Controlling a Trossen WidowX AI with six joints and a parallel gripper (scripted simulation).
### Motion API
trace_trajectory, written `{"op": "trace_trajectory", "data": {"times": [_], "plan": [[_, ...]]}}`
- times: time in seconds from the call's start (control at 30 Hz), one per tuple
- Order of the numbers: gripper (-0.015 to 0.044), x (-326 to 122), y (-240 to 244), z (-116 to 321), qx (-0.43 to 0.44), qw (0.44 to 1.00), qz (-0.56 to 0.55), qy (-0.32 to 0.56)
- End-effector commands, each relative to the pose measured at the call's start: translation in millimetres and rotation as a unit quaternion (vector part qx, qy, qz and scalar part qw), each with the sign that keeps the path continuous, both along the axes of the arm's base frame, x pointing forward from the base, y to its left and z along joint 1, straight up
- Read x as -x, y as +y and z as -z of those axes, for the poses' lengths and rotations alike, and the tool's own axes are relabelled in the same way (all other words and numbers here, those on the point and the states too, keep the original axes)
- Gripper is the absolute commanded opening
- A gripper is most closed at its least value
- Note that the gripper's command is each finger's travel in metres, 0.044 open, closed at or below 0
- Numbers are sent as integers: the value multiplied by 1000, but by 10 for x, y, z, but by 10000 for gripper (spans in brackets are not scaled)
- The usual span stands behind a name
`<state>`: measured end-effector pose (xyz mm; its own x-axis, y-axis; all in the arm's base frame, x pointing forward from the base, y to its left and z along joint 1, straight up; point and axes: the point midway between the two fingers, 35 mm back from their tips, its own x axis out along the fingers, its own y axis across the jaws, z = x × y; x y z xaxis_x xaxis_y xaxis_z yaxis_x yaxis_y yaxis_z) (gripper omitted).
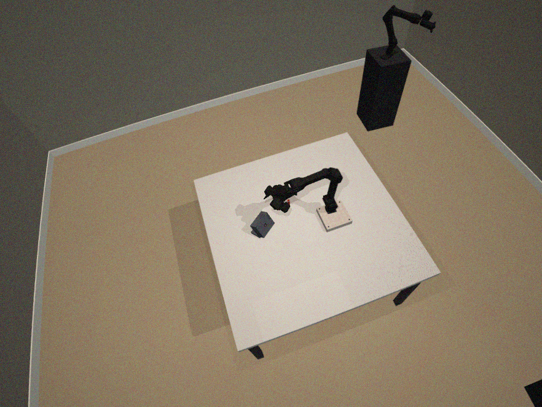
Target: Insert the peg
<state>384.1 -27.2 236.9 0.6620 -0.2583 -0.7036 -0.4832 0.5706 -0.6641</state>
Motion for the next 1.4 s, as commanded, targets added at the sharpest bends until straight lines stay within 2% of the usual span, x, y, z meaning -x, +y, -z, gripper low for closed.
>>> {"op": "trace_trajectory", "data": {"times": [0.0, 0.6, 1.37], "plan": [[440, 52, -138, 166, -18, 999, 24, 30], [440, 497, -718, 803, -114, 969, 149, 158], [440, 1208, -1049, 1313, -249, 877, 304, 278]]}}
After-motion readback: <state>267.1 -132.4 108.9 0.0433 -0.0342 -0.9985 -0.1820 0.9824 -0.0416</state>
